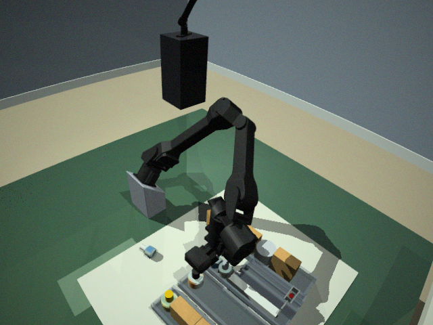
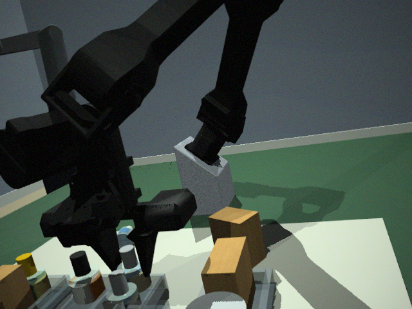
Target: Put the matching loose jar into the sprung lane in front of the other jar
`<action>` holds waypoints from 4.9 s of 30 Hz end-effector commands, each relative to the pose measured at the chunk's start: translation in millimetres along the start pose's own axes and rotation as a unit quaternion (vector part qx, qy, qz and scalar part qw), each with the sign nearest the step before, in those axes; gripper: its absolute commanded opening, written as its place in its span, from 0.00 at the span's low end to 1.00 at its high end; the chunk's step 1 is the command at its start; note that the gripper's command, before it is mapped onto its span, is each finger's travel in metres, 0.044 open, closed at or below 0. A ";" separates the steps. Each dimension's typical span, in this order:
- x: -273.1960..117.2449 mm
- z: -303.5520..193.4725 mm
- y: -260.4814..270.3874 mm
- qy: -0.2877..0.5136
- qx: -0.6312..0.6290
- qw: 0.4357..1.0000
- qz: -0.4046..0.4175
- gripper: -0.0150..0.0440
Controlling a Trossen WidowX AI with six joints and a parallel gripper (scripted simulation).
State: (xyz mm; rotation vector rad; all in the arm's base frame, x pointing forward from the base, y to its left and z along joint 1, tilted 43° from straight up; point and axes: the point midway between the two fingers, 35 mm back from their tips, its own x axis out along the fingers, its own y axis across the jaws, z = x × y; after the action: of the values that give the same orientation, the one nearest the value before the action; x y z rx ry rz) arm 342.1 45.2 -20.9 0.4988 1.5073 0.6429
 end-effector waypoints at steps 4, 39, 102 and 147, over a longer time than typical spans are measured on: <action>2.6 5.4 2.7 -0.009 -0.008 1.000 0.004 0.25; 12.6 3.5 3.9 -0.009 -0.008 1.000 0.005 0.25; 13.6 -6.3 3.7 -0.009 -0.008 1.000 0.005 0.25; -5.9 -9.5 0.4 -0.009 -0.008 1.000 0.004 0.72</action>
State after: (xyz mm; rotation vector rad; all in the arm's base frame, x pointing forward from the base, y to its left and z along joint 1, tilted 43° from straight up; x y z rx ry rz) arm 329.7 49.0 -25.4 0.5051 1.4924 0.6553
